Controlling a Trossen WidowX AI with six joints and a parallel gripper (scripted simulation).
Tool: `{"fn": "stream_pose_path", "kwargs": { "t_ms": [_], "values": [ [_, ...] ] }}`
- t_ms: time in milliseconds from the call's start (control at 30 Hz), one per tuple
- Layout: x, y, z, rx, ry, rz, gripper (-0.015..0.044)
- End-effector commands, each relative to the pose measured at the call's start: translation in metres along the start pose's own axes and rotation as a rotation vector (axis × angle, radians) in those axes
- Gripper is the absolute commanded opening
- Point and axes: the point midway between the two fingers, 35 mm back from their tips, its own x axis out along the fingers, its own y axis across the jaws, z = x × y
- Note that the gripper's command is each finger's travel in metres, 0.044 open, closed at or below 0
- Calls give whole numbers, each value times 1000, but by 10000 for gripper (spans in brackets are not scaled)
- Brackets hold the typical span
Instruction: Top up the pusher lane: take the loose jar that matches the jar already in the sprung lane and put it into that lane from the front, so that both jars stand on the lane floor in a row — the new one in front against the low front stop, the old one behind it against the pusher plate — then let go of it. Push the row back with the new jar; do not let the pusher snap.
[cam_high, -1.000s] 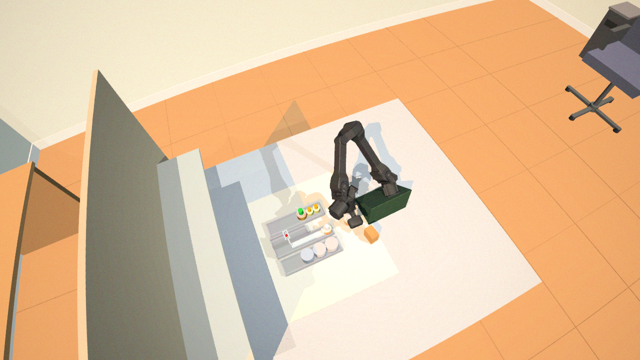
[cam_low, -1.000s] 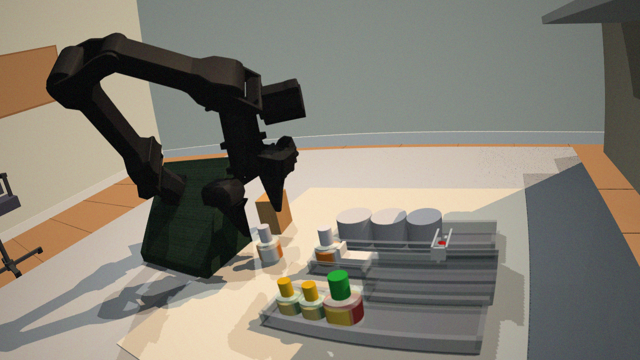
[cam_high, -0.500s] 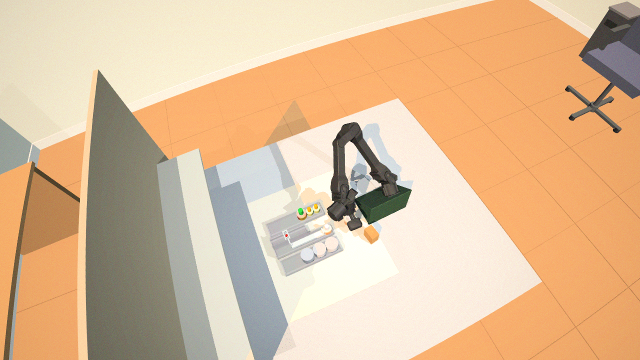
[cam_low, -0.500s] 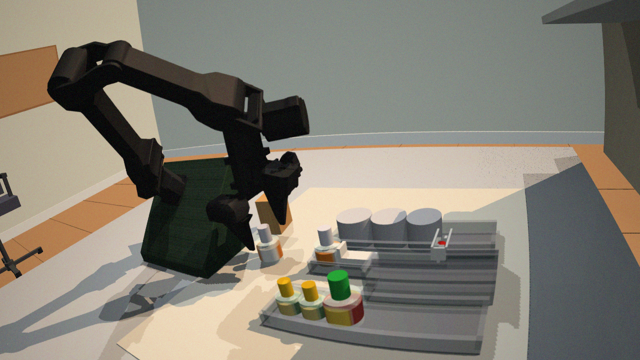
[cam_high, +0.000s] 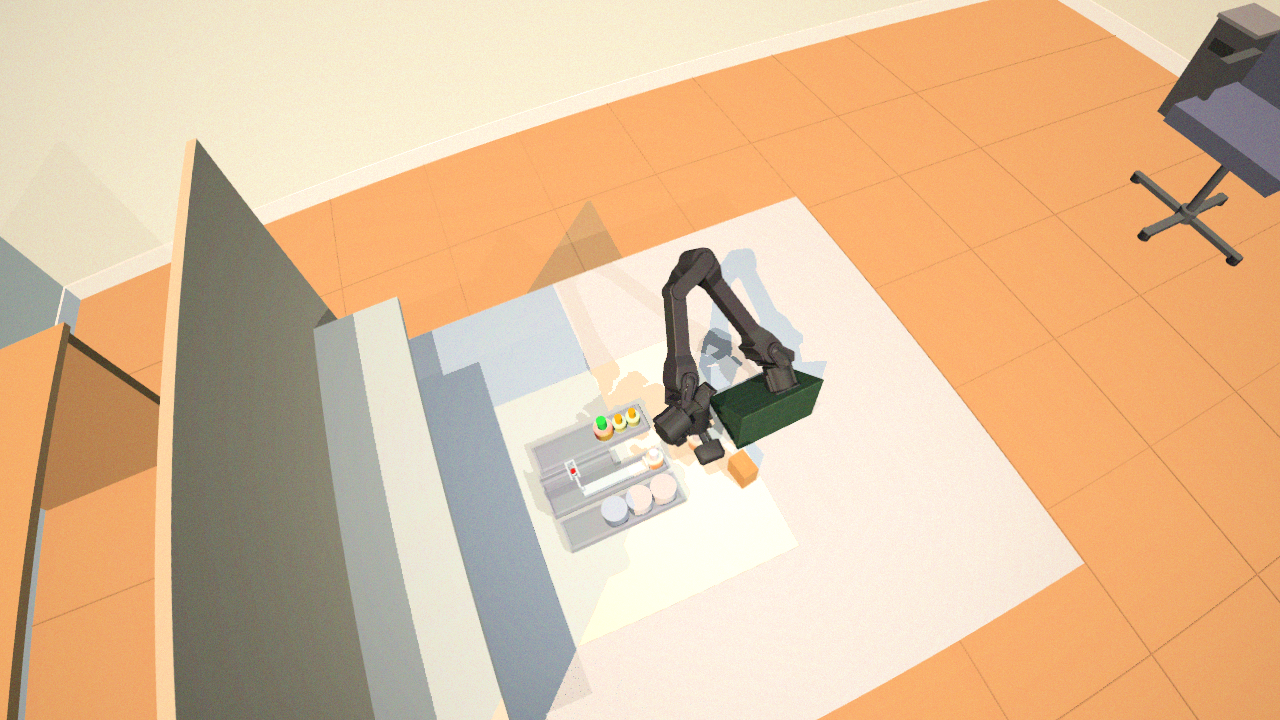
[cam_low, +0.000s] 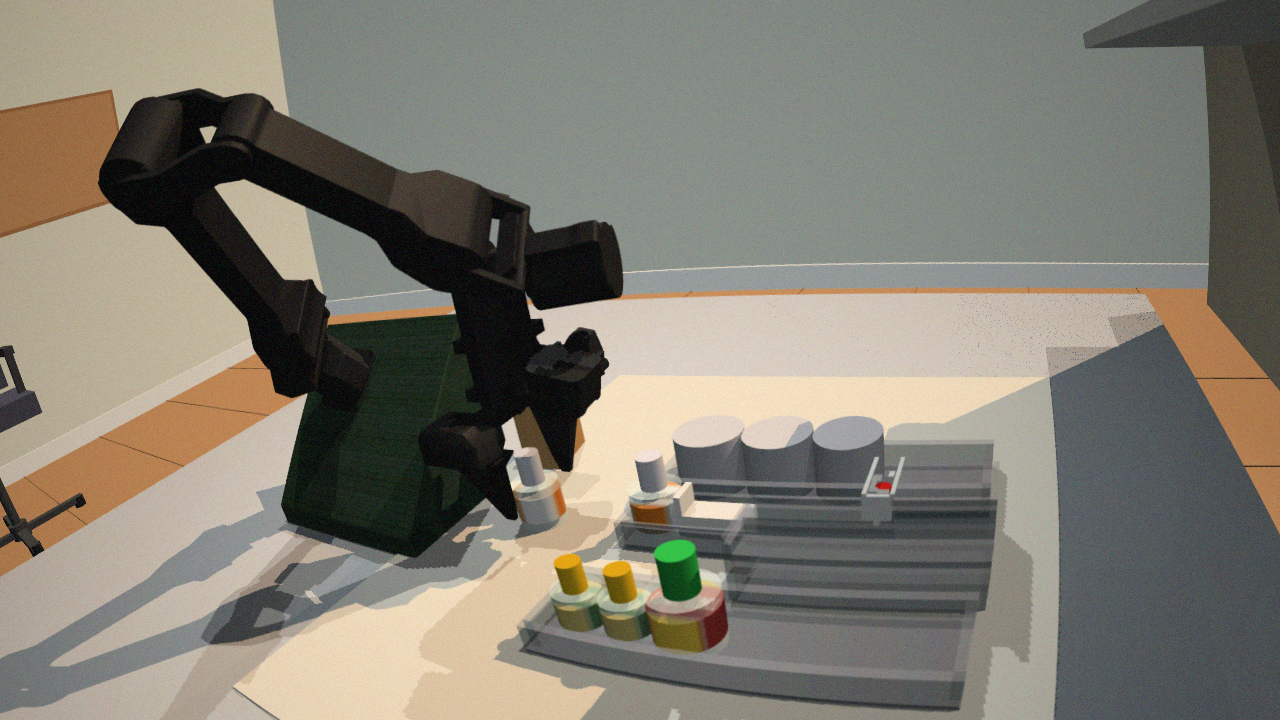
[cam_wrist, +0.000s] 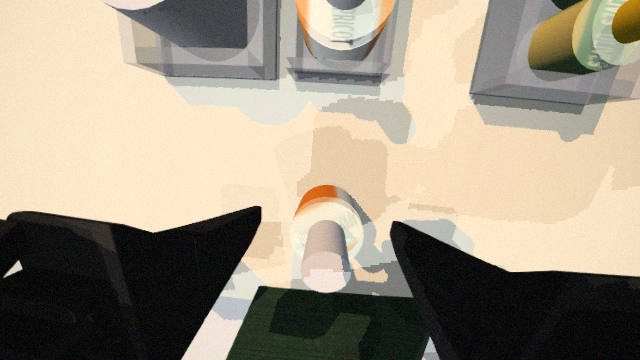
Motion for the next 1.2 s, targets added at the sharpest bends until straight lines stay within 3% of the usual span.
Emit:
{"fn": "stream_pose_path", "kwargs": {
  "t_ms": [0, 167, 367, 567, 1033, 1167],
  "values": [
    [2, 0, -3, -12, 5, -7, 335],
    [2, 0, -3, -12, 5, -7, 204],
    [2, 0, -3, -12, 5, -7, 164],
    [-17, 2, -1, -13, 4, 0, 6],
    [-99, 1, -10, -13, 6, -2, 0],
    [-102, 0, -10, -13, 6, -3, 0]
  ]
}}
